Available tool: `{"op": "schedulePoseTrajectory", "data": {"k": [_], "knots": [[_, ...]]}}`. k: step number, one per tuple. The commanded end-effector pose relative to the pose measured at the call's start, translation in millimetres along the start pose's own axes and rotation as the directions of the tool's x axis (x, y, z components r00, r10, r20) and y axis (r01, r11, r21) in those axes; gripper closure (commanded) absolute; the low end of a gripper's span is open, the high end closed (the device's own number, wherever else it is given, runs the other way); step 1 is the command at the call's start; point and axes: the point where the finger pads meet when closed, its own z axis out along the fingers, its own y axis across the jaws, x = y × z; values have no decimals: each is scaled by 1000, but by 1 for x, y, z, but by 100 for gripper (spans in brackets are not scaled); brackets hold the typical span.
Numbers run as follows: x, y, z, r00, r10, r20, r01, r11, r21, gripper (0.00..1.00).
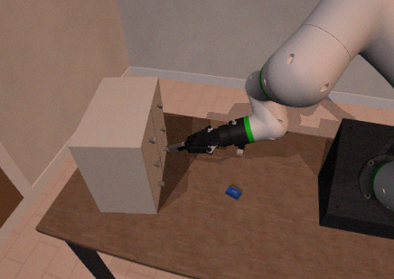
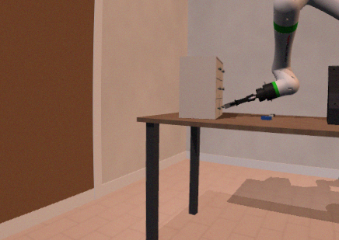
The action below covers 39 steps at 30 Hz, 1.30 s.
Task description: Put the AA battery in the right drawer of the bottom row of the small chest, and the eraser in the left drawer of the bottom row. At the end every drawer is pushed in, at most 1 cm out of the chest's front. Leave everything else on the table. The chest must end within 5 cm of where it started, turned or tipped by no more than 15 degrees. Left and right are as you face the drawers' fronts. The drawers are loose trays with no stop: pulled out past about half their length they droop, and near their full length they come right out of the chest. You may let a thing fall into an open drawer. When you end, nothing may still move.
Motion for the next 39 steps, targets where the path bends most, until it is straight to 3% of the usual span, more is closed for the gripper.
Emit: {"op": "schedulePoseTrajectory", "data": {"k": [1, 16, 26, 35, 39], "knots": [[0, 0, 0, 1000, 0, 0, 0, 1000, 0, 100], [0, 0, -2, 1000, 0, 0, 0, 1000, 0, 100], [15, 0, -41, 1000, 0, 0, 0, 1000, 0, 100], [16, 0, -48, 1000, 0, 0, 0, 1000, 0, 100], [2, 0, -63, 1000, 0, 0, 0, 1000, 0, 100]]}}
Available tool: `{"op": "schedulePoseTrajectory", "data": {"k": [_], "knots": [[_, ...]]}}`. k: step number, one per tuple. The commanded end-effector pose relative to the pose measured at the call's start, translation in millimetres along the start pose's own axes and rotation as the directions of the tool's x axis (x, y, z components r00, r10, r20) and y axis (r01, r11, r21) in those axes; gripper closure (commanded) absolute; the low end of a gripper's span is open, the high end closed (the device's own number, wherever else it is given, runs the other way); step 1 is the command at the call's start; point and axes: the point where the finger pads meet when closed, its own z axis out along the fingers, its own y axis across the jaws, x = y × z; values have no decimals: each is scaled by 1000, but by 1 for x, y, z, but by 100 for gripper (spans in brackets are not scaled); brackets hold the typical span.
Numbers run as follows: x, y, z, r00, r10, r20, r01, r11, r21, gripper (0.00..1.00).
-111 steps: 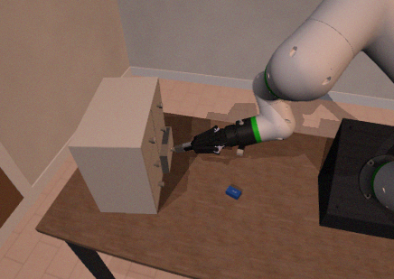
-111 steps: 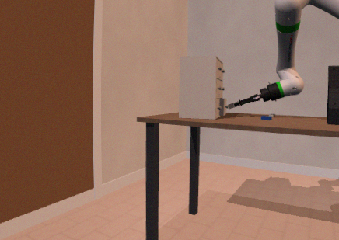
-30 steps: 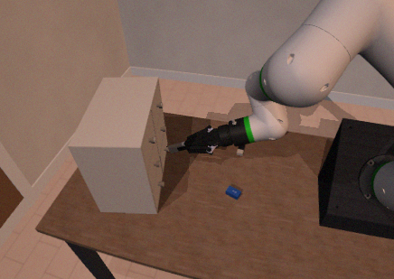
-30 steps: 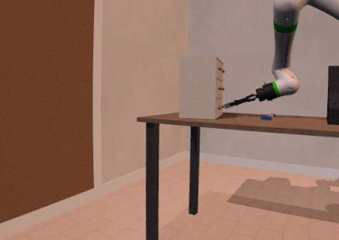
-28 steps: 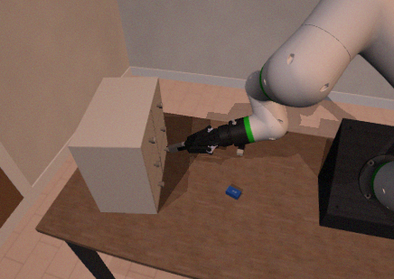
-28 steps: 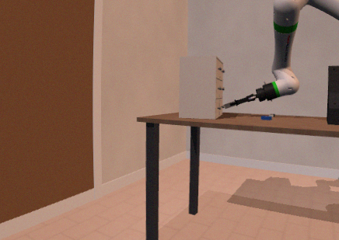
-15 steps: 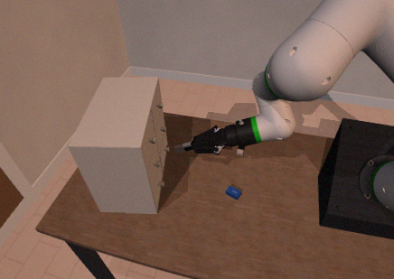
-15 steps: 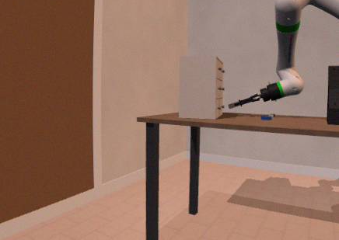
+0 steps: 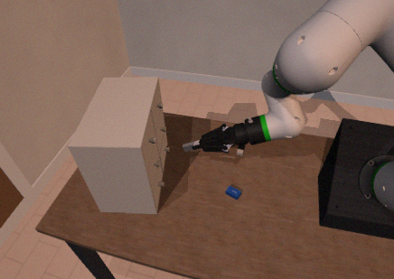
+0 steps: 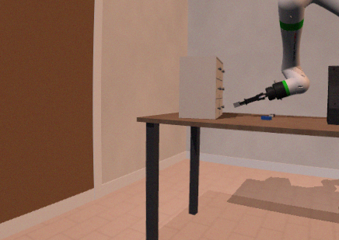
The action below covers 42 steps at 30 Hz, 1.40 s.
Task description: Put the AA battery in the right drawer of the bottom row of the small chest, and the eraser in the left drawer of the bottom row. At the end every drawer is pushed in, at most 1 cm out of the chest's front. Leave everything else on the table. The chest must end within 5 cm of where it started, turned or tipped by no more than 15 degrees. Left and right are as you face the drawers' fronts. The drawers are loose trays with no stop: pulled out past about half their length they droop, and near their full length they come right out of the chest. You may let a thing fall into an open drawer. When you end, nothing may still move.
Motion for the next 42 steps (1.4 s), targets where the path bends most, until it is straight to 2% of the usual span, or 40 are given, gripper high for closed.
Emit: {"op": "schedulePoseTrajectory", "data": {"k": [1, 4, 6, 9, 12, 27, 42], "knots": [[-16, 0, -17, 1000, 0, 0, 0, 1000, 0, 100], [-39, 0, -42, 1000, 0, 0, 0, 1000, 0, 100], [-39, 0, -42, 1000, 0, 0, 0, 1000, 0, 100], [-59, 0, -63, 1000, 0, 0, 0, 1000, 0, 100], [-68, 0, -74, 1000, 0, 0, 0, 1000, 0, 100], [-70, 0, -77, 1000, 0, -25, 0, 1000, -1, 100], [-78, 0, -95, 981, 0, -192, 0, 1000, 0, 100]]}}
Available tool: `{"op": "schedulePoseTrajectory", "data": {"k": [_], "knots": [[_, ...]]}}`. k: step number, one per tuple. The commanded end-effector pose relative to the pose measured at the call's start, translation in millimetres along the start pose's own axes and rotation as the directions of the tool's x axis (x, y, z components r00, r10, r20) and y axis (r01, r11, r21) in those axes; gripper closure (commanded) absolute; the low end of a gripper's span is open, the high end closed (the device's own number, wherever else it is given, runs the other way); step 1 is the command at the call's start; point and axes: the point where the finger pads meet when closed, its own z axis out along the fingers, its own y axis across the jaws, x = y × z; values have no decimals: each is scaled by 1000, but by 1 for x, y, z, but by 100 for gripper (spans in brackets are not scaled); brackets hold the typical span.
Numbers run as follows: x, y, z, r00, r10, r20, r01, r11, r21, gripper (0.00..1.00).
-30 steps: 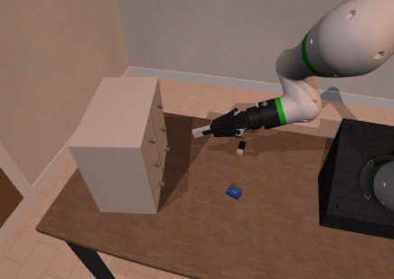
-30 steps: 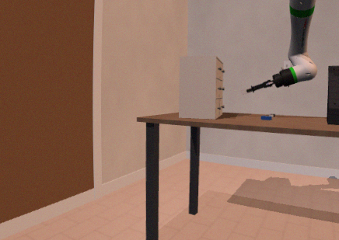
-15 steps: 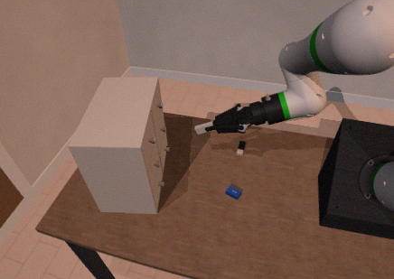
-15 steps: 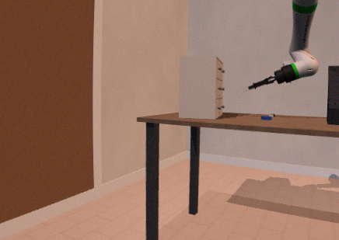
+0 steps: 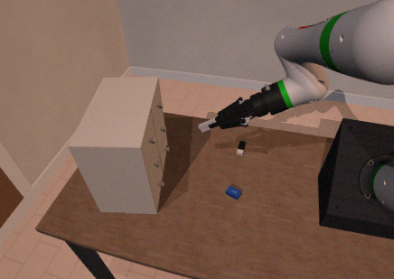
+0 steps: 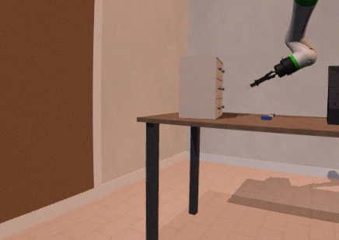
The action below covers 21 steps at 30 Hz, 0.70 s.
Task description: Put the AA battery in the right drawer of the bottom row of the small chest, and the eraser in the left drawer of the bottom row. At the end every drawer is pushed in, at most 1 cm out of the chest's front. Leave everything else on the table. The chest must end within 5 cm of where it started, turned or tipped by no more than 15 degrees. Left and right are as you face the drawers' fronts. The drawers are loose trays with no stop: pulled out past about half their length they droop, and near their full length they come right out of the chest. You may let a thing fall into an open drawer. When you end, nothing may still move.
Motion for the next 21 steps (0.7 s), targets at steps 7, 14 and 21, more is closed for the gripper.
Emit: {"op": "schedulePoseTrajectory", "data": {"k": [7, 14, 21], "knots": [[-6, 0, -20, 982, 2, -188, -2, 1000, -2, 100], [-11, 0, -38, 942, 1, -337, -2, 1000, -3, 100], [-16, 0, -58, 867, 1, -498, -2, 1000, -3, 100]]}}
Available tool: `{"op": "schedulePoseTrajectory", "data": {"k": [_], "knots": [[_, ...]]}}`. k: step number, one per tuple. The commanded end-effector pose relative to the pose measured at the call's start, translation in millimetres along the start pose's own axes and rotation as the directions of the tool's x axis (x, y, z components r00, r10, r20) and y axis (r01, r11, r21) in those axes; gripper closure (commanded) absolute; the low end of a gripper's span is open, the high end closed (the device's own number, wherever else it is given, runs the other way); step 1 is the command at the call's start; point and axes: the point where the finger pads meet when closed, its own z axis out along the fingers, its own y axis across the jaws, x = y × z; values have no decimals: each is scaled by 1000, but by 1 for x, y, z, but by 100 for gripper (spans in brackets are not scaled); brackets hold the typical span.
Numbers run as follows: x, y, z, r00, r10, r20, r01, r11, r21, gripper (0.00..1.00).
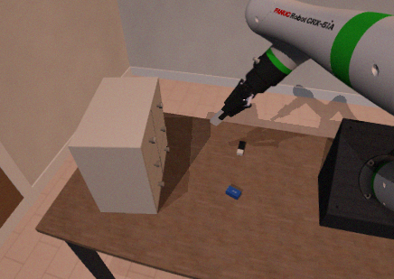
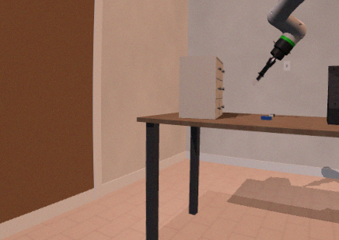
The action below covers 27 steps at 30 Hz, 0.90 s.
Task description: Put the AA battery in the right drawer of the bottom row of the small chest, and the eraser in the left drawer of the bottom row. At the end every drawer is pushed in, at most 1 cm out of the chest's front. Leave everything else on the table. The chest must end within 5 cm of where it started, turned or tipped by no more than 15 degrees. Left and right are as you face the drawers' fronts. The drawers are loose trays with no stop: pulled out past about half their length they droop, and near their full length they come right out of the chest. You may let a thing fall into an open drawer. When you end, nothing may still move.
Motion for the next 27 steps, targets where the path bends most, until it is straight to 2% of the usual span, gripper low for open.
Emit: {"op": "schedulePoseTrajectory", "data": {"k": [1, 9, 11, 20, 27], "knots": [[3, 1, -14, 990, 4, -140, -5, 1000, -9, 100], [7, 1, -42, 929, 2, -370, -5, 1000, -8, 100], [7, 1, -42, 929, 2, -370, -5, 1000, -8, 100], [10, 1, -65, 836, 0, -548, -5, 1000, -8, 100], [11, 1, -72, 801, -1, -599, -5, 1000, -8, 100]]}}
